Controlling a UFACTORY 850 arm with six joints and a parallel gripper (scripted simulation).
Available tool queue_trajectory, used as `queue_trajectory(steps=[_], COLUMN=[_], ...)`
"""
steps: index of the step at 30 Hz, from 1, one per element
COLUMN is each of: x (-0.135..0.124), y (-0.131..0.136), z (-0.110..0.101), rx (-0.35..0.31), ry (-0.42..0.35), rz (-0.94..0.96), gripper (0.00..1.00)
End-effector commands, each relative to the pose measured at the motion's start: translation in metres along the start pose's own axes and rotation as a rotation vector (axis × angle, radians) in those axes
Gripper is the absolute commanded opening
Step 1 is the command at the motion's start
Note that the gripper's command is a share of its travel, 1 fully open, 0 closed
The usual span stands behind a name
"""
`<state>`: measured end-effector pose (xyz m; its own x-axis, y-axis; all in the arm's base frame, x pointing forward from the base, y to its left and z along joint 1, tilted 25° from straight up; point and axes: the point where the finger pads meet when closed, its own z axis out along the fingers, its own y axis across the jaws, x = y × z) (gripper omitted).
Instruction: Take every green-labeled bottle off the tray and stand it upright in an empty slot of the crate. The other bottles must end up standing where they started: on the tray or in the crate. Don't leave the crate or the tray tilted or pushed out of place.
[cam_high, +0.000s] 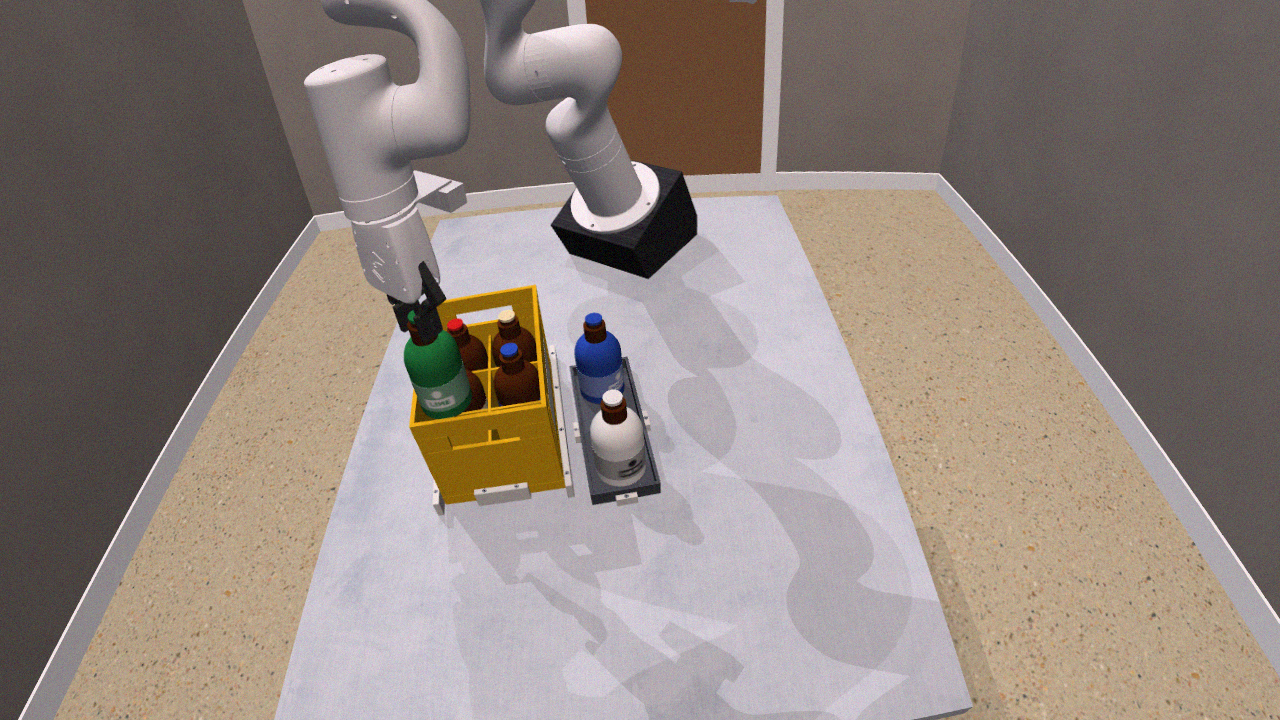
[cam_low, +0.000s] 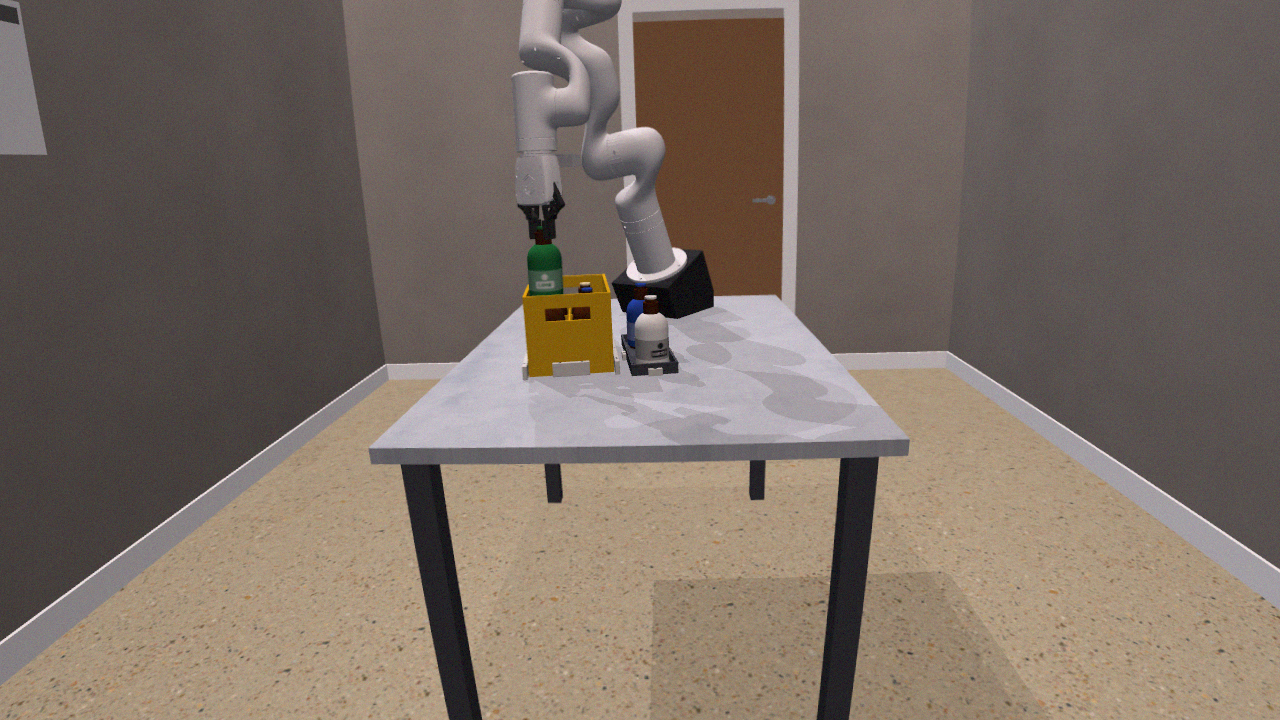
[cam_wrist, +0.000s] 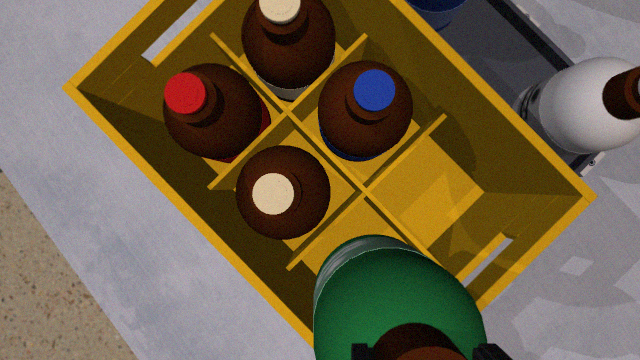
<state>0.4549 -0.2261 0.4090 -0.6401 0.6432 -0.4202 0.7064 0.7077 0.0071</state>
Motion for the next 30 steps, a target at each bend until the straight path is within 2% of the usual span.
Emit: queue_trajectory(steps=[1,30], x=[-0.001,-0.001], y=[0.000,0.000], z=[0.003,0.030], rx=[-0.001,-0.001], ry=[-0.002,-0.002], rz=[0.000,0.000], gripper=[0.00,0.00])
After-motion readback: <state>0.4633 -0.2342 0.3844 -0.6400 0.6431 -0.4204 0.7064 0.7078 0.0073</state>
